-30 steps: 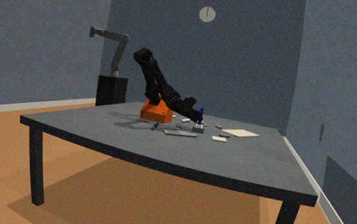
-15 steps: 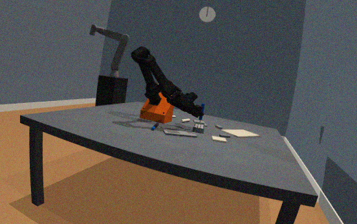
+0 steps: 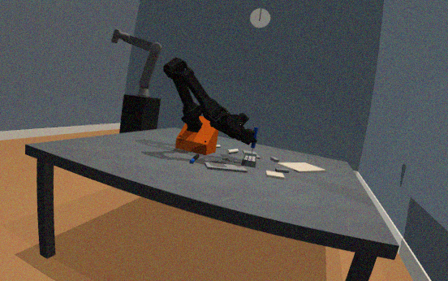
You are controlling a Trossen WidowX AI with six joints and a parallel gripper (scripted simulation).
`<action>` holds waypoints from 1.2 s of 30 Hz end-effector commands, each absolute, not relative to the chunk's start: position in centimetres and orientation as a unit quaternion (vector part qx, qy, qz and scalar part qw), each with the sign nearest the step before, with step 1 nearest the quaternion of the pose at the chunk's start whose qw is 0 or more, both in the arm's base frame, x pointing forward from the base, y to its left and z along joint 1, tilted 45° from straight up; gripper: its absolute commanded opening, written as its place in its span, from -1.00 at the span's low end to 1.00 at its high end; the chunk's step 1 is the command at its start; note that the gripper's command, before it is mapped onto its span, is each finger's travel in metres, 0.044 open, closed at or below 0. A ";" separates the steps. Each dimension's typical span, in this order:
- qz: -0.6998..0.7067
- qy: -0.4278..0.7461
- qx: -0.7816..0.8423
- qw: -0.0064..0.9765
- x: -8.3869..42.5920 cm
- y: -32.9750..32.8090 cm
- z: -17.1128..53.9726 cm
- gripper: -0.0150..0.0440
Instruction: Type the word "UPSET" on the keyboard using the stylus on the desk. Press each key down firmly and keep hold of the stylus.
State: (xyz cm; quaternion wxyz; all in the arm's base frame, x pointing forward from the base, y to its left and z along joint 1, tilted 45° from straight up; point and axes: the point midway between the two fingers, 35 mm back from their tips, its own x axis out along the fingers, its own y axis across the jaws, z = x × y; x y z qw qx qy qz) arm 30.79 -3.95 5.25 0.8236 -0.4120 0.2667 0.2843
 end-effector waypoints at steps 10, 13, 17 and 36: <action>0.287 0.274 -0.406 0.823 29.4 0.4 0.9 -0.49; 0.286 0.272 -0.406 0.824 28.8 1.5 0.1 -0.49; 0.285 0.272 -0.405 0.825 28.5 2.0 -0.2 -0.49; 0.285 0.272 -0.405 0.825 28.4 0.6 -1.7 -0.49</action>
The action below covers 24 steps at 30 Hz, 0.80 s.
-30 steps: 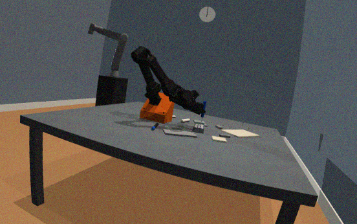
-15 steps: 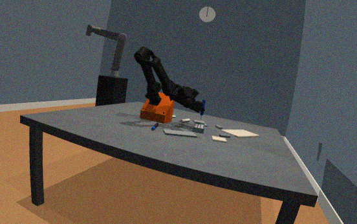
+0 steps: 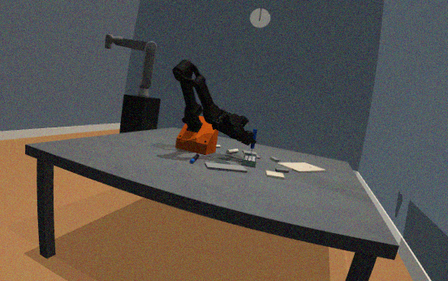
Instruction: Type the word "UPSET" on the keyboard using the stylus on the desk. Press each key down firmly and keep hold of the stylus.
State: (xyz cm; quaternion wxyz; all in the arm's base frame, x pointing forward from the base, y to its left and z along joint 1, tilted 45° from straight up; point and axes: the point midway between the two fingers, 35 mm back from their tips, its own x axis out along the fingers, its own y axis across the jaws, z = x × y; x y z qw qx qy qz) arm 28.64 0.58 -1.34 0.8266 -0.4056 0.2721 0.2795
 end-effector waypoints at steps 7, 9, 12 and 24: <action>0.285 0.272 -0.405 0.825 28.4 0.6 -1.7 -0.49; 0.285 0.272 -0.405 0.825 28.4 0.6 -1.7 -0.49; 0.285 0.272 -0.405 0.825 28.4 0.6 -1.7 -0.49; 0.285 0.272 -0.405 0.825 28.4 0.8 -1.9 -0.22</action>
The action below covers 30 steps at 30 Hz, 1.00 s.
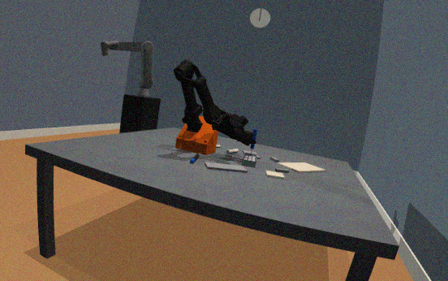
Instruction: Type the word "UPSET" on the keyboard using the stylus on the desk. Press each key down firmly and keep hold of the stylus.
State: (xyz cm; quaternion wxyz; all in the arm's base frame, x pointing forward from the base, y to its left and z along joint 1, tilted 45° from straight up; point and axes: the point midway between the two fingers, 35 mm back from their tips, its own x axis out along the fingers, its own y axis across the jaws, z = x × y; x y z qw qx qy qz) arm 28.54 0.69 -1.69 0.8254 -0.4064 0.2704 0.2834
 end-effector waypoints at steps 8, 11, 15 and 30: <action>0.285 0.272 -0.405 0.825 28.4 0.8 -1.9 -0.22; 0.285 0.272 -0.405 0.825 28.4 0.8 -1.9 -0.22; 0.285 0.272 -0.405 0.825 28.3 0.7 -1.8 -0.22; 0.285 0.272 -0.405 0.825 28.3 0.3 -2.3 -0.22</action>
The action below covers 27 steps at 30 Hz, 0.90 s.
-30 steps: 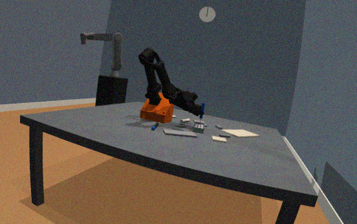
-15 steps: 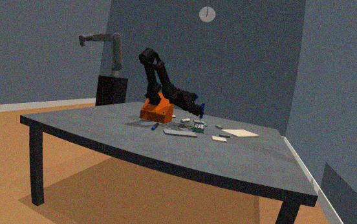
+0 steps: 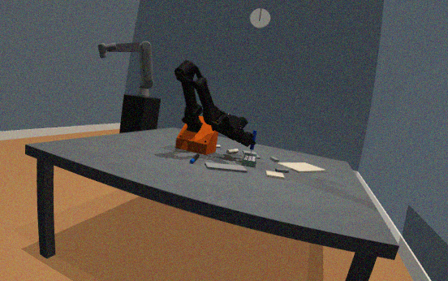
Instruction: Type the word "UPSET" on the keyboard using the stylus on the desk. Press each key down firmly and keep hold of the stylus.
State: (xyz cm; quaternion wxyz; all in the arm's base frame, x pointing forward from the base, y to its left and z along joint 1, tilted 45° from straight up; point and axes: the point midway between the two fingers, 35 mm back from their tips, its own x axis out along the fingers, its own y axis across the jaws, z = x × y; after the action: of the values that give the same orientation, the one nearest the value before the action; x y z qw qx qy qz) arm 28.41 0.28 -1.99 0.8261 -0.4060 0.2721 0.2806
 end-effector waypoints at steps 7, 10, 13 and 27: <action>0.285 0.273 -0.405 0.825 28.2 -0.1 -2.7 -0.22; 0.285 0.273 -0.405 0.825 28.2 -0.2 -2.8 -0.22; 0.285 0.273 -0.405 0.825 28.2 -0.3 -2.9 -0.22; 0.285 0.273 -0.406 0.824 28.2 -0.7 -3.3 -0.22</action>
State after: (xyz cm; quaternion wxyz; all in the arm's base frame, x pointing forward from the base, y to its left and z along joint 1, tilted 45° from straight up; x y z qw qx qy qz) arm 28.23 -0.73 -3.15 0.8255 -0.4053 0.2732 0.2822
